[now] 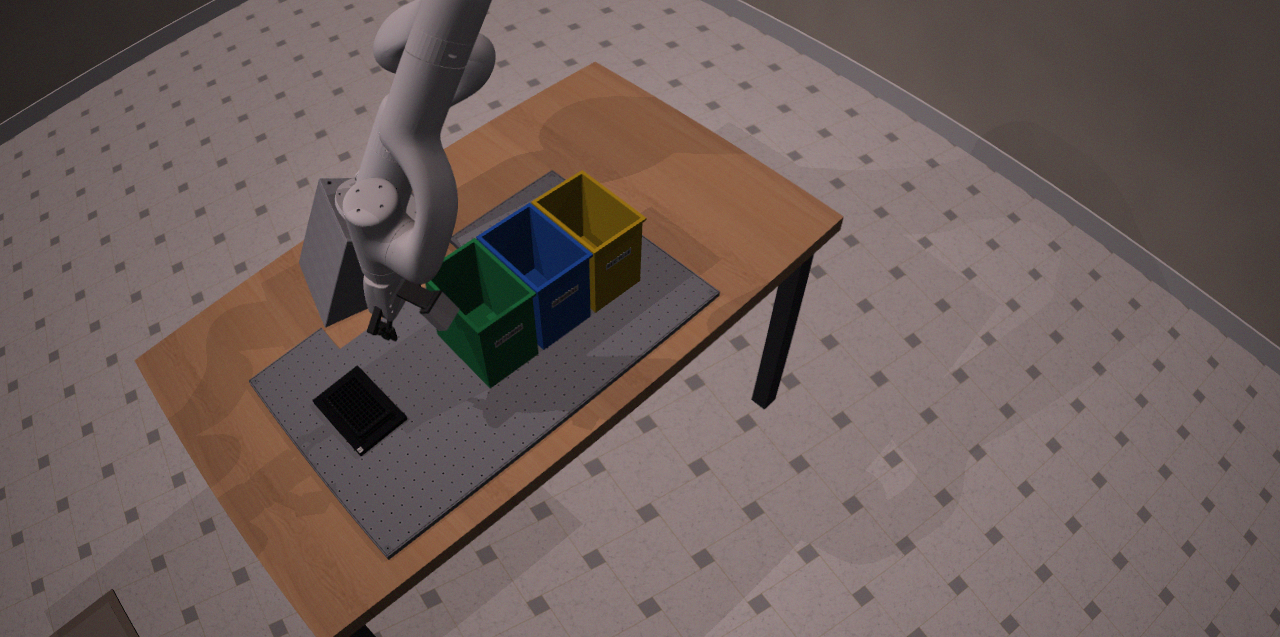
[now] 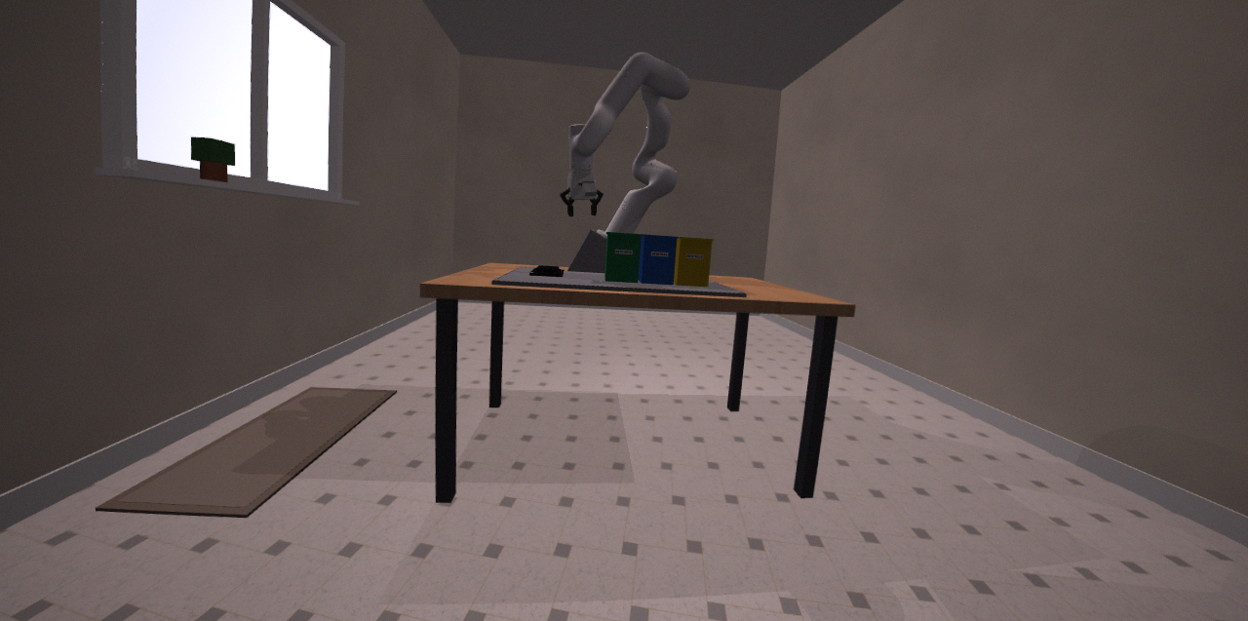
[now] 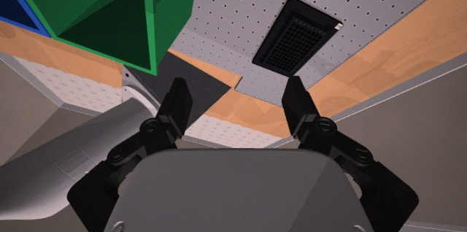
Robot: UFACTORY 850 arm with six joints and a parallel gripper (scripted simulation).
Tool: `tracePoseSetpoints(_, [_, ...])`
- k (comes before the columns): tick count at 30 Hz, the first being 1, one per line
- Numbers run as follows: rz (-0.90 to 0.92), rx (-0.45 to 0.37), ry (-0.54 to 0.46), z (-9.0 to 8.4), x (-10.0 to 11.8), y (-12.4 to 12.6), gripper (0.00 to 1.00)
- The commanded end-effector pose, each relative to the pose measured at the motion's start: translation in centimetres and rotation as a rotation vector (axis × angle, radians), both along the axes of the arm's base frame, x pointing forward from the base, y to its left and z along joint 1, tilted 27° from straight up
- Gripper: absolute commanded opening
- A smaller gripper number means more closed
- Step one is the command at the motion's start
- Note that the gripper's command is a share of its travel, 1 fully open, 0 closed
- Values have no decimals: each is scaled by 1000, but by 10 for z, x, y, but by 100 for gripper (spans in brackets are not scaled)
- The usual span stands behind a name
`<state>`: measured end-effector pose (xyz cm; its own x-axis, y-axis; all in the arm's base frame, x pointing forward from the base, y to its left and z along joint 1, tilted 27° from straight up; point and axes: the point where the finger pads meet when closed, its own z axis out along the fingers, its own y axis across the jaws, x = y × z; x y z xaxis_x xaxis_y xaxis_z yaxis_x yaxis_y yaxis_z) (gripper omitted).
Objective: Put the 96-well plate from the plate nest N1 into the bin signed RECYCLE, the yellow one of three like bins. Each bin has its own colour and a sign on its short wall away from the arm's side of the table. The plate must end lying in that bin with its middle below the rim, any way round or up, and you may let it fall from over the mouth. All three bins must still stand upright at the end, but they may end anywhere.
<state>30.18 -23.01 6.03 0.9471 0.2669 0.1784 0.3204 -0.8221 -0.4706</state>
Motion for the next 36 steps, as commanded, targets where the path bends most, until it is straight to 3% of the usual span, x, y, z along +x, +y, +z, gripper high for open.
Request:
tracePoseSetpoints(1, [-49, -8, 3, -7, -5, -16, 100])
tracePoseSetpoints(4, [-146, -20, 14, -13, -11, -28, 100])
tracePoseSetpoints(12, [-146, -21, 14, -22, -20, -45, 100])
tracePoseSetpoints(16, [-275, -36, 31, -30, -30, -60, 100])
tracePoseSetpoints(24, [-275, -37, 31, -39, -41, -77, 100])
tracePoseSetpoints(28, [-405, -51, 50, -48, -53, -91, 100])
tracePoseSetpoints(36, [-405, -51, 50, -57, -66, -106, 100])
